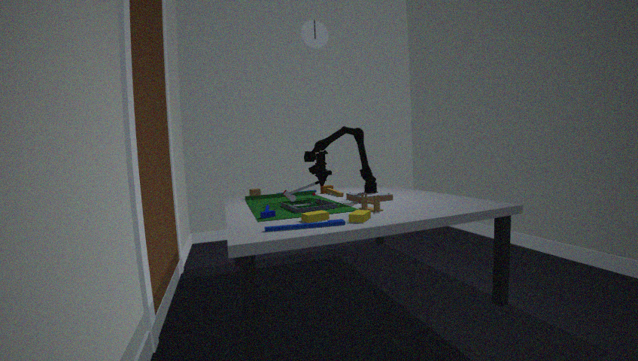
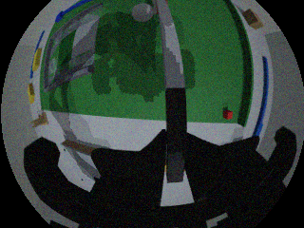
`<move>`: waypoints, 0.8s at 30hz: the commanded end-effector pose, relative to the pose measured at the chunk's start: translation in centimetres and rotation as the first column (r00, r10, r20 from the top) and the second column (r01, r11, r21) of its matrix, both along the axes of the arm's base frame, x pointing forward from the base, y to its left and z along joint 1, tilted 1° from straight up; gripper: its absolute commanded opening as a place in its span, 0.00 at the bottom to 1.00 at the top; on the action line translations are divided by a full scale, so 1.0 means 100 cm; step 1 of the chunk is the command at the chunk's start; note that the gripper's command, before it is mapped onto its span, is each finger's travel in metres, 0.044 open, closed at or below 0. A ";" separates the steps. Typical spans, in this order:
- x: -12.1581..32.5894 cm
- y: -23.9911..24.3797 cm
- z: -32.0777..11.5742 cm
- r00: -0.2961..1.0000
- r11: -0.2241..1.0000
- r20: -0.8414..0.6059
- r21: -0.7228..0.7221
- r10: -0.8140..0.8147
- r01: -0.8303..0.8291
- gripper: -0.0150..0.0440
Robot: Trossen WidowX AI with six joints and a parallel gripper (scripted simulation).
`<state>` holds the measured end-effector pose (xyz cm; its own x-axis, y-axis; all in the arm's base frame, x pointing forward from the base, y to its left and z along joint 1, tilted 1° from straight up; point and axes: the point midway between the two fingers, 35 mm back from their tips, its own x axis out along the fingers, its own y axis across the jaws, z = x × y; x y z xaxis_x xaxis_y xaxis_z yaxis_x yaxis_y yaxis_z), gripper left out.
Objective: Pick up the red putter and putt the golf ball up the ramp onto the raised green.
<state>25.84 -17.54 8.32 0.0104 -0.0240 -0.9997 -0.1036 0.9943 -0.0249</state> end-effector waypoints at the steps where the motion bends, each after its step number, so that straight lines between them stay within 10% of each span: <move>1: -0.012 0.042 -0.004 1.000 1.000 -0.001 0.009 0.000 0.001 0.25; 24: -0.015 0.049 0.047 1.000 1.000 -0.006 0.009 0.003 -0.003 0.25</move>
